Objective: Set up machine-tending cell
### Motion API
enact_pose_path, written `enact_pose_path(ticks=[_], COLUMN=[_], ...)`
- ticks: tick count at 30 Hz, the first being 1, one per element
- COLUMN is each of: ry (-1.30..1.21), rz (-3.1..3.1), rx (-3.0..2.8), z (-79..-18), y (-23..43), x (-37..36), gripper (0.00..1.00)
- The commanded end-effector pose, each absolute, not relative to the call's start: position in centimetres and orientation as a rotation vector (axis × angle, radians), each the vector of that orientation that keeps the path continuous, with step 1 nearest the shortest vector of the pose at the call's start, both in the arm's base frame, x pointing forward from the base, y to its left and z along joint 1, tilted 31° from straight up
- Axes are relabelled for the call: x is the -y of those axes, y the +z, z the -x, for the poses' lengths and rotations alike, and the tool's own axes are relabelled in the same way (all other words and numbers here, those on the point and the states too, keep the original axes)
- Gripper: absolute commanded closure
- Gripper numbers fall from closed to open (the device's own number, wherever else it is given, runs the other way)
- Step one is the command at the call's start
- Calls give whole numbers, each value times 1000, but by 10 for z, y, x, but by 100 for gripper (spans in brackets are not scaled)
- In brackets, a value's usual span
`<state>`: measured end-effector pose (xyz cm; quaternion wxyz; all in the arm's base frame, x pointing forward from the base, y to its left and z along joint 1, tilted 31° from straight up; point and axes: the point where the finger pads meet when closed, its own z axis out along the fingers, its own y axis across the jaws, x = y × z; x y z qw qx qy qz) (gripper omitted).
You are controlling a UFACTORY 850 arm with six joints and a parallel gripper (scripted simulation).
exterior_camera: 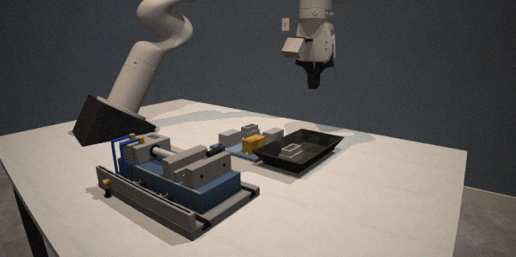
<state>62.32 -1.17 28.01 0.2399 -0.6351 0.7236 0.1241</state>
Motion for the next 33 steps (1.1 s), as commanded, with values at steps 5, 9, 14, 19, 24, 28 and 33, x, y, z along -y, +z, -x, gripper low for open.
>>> enact_pose_path(ticks=[5, 9, 14, 19, 24, 28, 33], ry=[332, 331, 331, 332, 334, 335, 338], rz=[1742, 1743, 1744, 1744, 1743, 1741, 1737], rx=[-1990, -1991, -1993, -1992, -1991, -1988, -1984], z=[-617, -611, -602, -591, -578, -565, -547], y=[243, 226, 205, 184, 166, 149, 128], x=[76, 104, 138, 170, 198, 222, 251], gripper=[100, 100, 100, 100, 100, 100, 100])
